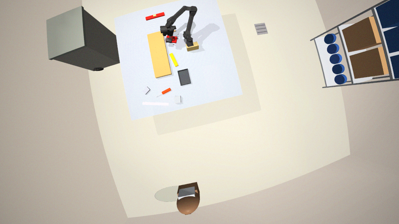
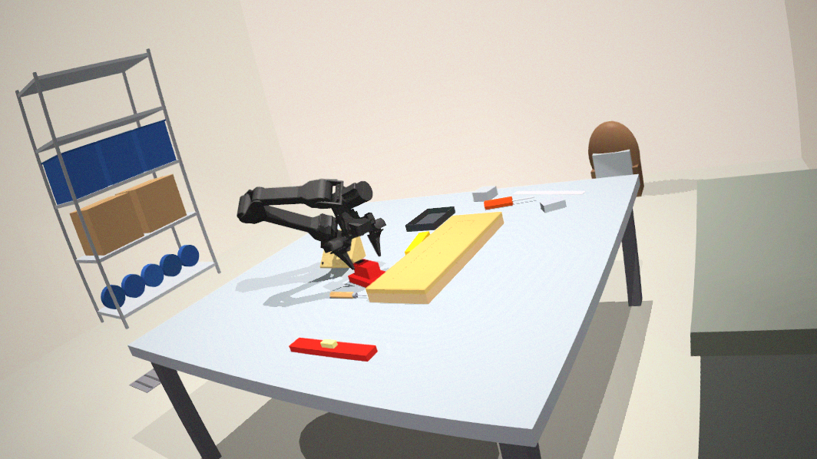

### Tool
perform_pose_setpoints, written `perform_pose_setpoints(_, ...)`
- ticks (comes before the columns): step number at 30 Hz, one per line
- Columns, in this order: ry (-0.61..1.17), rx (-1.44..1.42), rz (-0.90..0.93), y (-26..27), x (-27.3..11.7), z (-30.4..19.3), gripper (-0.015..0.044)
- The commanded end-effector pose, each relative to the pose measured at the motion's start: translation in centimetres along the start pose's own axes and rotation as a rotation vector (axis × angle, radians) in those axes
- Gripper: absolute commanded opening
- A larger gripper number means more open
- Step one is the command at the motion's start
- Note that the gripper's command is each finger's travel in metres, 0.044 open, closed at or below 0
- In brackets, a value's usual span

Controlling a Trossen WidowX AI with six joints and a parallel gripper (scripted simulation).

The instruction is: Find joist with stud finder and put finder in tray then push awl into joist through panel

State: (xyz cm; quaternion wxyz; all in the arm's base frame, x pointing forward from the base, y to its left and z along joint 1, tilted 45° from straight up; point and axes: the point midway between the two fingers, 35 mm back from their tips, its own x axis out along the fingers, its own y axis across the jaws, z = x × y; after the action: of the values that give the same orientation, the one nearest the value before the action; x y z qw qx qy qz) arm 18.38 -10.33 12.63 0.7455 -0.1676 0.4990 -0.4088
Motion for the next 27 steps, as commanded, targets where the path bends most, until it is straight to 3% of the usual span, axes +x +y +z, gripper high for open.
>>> perform_pose_setpoints(1,0.000,0.001,0.005,0.0,0.5,-0.2,0.0440)
perform_pose_setpoints(21,-0.007,0.001,-0.002,-0.2,3.3,-1.0,0.0440)
perform_pose_setpoints(25,-0.007,0.001,-0.002,-0.2,3.3,-1.0,0.0335)
perform_pose_setpoints(27,-0.007,0.001,-0.002,-0.2,3.3,-1.0,0.0322)
